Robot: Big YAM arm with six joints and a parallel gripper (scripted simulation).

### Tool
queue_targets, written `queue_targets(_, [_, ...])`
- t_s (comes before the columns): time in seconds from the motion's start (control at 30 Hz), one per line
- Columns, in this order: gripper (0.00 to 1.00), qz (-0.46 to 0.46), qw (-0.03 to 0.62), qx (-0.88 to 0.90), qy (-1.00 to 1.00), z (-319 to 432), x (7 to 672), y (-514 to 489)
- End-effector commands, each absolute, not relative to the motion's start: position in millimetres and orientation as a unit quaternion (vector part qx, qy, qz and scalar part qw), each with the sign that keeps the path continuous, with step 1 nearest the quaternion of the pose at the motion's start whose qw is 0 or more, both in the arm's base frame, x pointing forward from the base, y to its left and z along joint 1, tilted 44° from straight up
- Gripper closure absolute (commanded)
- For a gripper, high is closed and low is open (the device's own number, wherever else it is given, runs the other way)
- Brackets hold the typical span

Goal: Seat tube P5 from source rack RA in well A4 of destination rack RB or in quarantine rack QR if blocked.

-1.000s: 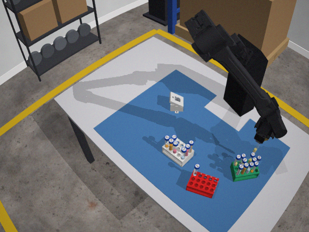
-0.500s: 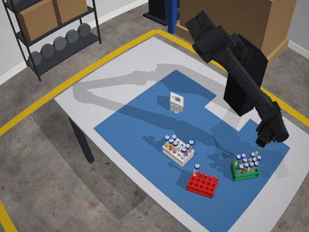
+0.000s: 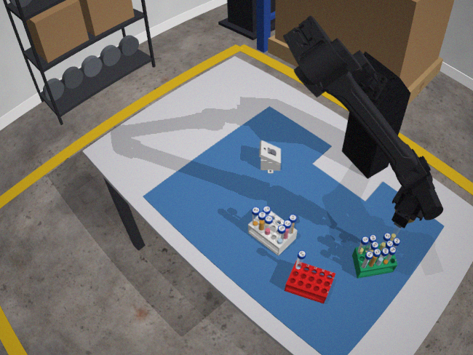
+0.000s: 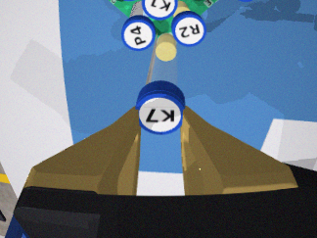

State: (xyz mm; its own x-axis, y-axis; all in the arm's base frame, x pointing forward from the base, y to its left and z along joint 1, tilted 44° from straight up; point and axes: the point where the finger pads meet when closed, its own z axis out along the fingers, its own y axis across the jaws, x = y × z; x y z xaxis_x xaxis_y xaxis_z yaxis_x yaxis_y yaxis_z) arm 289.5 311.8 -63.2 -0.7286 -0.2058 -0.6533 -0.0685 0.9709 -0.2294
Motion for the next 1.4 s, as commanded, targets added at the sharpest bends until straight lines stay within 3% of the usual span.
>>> queue_targets(0.0, [1.0,-0.089,0.365,-0.075,0.924,-59,290,319])
queue_targets(1.37, [1.0,-0.094,0.363,-0.079,0.924,-71,294,321])
